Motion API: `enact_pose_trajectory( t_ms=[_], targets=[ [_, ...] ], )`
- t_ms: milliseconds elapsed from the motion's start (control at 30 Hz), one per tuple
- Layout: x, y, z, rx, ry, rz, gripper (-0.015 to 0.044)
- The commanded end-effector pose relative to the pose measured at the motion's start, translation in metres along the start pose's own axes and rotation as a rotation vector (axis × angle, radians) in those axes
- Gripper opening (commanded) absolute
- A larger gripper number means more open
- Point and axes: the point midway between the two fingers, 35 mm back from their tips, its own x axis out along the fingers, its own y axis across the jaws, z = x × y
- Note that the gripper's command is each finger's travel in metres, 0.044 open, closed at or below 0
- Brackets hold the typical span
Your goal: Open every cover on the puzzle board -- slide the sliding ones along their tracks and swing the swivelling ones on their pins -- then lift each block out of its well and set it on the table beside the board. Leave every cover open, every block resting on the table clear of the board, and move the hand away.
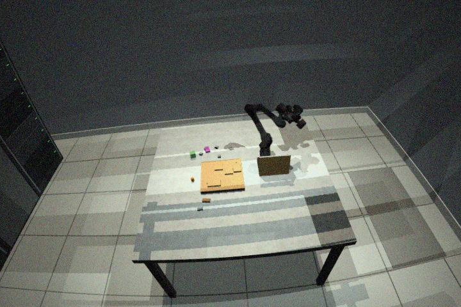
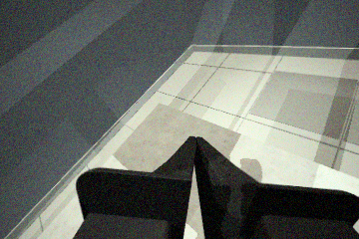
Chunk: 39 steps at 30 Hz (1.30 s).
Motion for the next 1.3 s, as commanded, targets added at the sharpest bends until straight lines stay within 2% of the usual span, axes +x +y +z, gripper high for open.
enact_pose_trajectory(
  t_ms=[0,700,1267],
  targets=[
    [-0.005,-0.007,0.012,0.003,-0.055,-0.028,0.0000],
    [-0.058,-0.052,0.074,0.035,-0.381,-0.224,0.0000],
    [-0.121,-0.082,0.109,0.077,-0.645,-0.398,0.0000]
  ],
)
